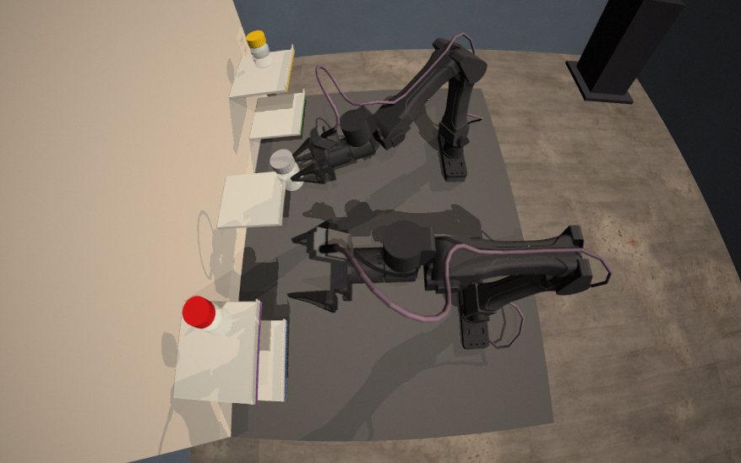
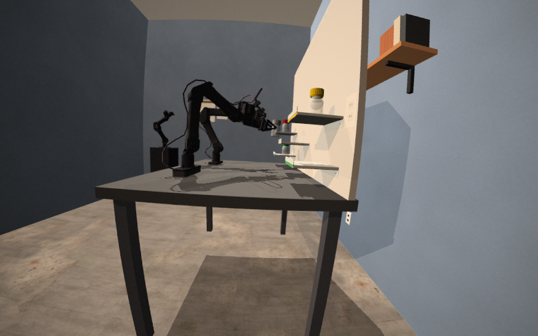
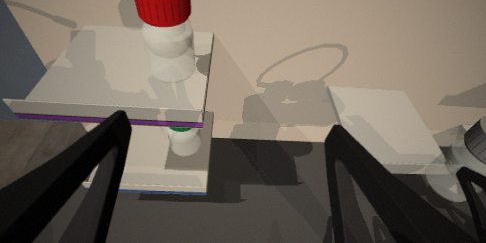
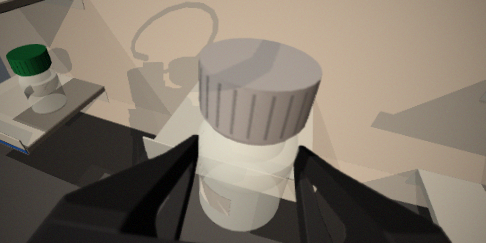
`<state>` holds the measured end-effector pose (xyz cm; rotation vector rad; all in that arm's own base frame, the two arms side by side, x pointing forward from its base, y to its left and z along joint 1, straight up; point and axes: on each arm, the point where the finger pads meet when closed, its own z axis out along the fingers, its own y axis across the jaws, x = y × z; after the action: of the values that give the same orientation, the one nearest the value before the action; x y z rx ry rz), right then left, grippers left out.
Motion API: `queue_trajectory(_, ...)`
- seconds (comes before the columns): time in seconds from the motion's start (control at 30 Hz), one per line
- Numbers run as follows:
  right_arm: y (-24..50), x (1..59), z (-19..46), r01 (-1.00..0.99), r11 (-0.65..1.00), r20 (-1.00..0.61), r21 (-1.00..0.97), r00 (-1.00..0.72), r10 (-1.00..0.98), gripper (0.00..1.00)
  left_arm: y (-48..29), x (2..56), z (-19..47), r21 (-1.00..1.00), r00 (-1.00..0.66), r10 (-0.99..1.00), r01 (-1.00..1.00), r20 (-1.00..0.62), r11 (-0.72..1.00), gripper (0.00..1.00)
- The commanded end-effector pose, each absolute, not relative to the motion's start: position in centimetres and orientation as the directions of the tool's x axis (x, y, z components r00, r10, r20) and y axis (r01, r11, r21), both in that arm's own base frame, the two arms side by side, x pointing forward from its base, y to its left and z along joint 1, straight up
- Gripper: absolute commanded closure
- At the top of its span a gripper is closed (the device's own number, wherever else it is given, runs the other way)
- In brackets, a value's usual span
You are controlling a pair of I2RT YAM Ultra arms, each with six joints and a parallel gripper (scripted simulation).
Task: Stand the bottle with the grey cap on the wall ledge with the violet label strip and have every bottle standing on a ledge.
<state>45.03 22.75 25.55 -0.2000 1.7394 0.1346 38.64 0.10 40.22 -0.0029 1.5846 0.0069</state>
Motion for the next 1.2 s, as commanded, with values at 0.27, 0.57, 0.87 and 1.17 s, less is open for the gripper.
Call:
queue_trajectory(0.27,23.1,44.5,31.3,-0.224,0.974,-0.997,0.010,-0.078,-0.008,0.50,0.3,37.8,41.4,-0.006,0.020,-0.006,-0.006,-1.000,1.000,0.00)
queue_trajectory(0.57,23.2,45.0,31.3,-0.230,0.973,-0.998,0.014,-0.069,-0.002,0.50,0.3,37.8,41.4,-0.006,0.020,-0.006,-0.006,-1.000,1.000,0.00)
queue_trajectory(0.87,23.6,47.0,31.4,-0.231,0.973,-0.998,0.020,-0.058,0.007,0.50,0.3,37.8,41.4,-0.006,0.020,-0.006,-0.006,-1.000,1.000,0.00)
queue_trajectory(1.17,24.5,51.0,32.1,-0.229,0.973,-0.999,0.033,-0.030,0.027,0.50,0.3,37.8,41.4,-0.006,0.020,-0.006,-0.006,-1.000,1.000,0.00)
